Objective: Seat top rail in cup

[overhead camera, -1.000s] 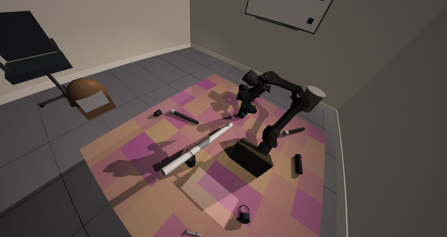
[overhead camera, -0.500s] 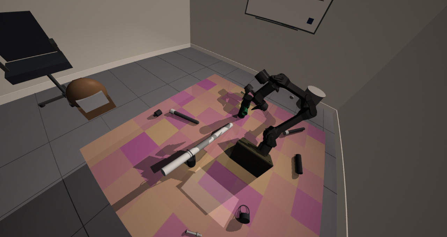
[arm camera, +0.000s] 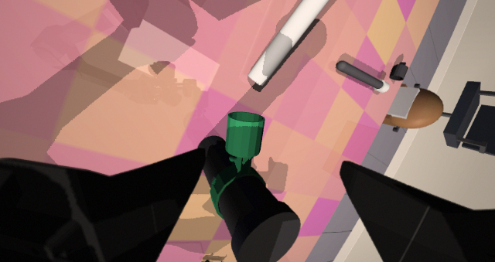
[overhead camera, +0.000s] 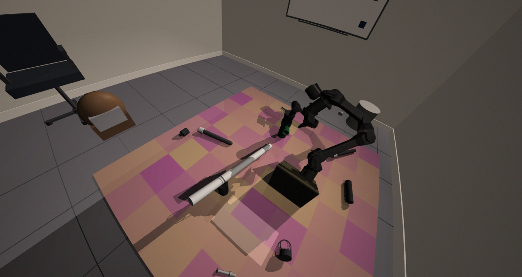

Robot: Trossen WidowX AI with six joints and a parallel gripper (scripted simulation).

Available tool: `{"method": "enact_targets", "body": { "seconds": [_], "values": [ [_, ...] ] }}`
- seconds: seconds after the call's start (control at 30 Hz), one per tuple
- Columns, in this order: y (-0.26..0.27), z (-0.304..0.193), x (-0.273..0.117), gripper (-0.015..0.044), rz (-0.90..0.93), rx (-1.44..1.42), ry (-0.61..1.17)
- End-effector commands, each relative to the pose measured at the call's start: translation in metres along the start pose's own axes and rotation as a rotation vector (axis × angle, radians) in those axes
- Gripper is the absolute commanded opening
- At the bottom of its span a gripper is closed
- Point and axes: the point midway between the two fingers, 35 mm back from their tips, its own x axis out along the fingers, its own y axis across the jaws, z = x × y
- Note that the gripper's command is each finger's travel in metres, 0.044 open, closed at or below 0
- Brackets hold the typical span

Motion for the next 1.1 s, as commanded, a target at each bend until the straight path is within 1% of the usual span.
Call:
{"method": "enact_targets", "body": {
  "seconds": [0.0, 0.17, 0.4, 1.07],
  "values": [
    [0.008, 0.001, 0.012, 0.0440, 0.006, -0.004, -0.007],
    [0.026, 0.000, 0.041, 0.0440, 0.003, -0.006, 0.003],
    [0.027, 0.000, 0.046, 0.0440, 0.003, -0.006, 0.003],
    [0.024, -0.002, 0.078, 0.0440, 0.003, -0.005, 0.004]
  ]
}}
